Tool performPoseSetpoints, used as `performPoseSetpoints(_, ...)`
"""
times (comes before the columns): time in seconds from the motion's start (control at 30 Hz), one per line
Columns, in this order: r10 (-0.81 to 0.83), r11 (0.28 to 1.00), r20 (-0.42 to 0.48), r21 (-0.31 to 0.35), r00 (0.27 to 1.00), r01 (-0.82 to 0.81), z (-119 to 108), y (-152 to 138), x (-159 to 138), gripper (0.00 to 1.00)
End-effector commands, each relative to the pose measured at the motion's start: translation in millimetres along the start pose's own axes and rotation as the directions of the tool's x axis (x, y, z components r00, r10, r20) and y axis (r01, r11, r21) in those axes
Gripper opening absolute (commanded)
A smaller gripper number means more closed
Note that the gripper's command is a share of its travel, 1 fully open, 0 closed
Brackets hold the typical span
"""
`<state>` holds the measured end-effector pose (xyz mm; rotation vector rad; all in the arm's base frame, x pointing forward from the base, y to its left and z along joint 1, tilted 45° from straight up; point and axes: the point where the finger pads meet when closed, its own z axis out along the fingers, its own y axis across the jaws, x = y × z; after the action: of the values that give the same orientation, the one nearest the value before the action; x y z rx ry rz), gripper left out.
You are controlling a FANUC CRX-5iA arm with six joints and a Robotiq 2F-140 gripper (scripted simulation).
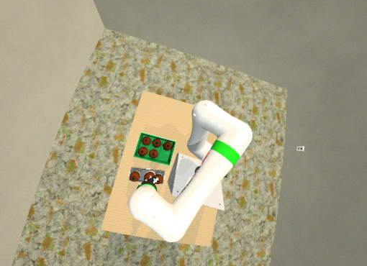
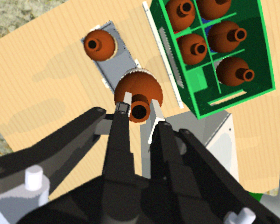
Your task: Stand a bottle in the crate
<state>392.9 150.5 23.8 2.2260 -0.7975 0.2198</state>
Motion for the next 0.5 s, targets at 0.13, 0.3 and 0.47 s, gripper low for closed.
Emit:
performPoseSetpoints(0.13, 0.000, 1.000, 0.000, 0.001, 1.000, 0.000, 0, 12, 2, 0.00)
performPoseSetpoints(0.3, 0.000, 1.000, 0.000, 0.001, 1.000, 0.000, 0, 23, 4, 0.00)
performPoseSetpoints(0.47, 0.000, 1.000, 0.000, 0.001, 1.000, 0.000, 0, 35, 7, 0.00)
